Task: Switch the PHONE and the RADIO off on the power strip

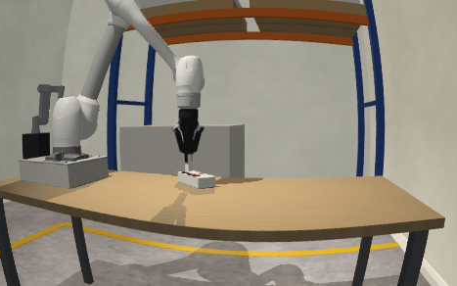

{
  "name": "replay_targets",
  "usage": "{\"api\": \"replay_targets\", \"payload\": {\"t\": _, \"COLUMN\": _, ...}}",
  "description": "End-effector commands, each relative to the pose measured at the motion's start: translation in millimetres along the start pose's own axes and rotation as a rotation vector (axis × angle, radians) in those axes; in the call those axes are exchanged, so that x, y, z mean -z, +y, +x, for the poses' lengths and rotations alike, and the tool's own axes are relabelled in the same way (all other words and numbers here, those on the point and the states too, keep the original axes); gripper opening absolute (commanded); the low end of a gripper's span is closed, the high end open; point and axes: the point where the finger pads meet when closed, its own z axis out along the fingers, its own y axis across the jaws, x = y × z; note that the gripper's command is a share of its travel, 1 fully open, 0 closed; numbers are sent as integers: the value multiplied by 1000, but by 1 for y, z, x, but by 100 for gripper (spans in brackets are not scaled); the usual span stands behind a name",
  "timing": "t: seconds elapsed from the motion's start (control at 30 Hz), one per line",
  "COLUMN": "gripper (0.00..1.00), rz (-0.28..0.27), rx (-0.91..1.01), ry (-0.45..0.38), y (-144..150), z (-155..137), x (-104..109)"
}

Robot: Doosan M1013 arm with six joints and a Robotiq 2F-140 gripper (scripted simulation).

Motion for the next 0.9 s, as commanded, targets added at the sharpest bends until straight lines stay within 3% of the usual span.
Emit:
{"api": "replay_targets", "payload": {"t": 0.0, "gripper": 0, "rz": 0, "rx": -1, "ry": 2, "y": -2, "z": -2, "x": -2}}
{"api": "replay_targets", "payload": {"t": 0.87, "gripper": 0, "rz": 0, "rx": -1, "ry": 2, "y": -2, "z": -2, "x": -12}}
